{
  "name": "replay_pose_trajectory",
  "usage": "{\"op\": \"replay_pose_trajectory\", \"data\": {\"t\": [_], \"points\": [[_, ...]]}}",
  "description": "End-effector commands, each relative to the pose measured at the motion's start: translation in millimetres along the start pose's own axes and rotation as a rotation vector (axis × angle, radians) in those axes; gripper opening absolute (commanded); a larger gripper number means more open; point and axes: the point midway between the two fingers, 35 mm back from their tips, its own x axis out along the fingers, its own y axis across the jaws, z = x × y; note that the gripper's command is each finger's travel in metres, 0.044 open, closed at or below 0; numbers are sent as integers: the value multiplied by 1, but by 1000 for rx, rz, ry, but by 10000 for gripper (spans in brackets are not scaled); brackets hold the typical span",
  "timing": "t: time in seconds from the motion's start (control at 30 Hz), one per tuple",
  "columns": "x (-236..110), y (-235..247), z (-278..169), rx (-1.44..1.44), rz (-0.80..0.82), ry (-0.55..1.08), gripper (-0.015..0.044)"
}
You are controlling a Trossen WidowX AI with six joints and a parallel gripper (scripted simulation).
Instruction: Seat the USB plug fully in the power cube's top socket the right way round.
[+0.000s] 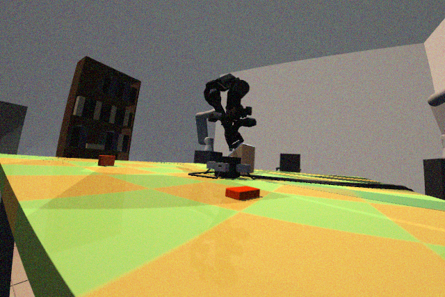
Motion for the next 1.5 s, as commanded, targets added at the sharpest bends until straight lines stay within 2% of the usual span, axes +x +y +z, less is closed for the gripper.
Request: {"op": "replay_pose_trajectory", "data": {"t": [0.0,0.9,1.47], "points": [[0,0,0,-92,0,-1,0],[0,0,0,-795,0,-1,0],[0,0,0,-808,-1,0,0]]}}
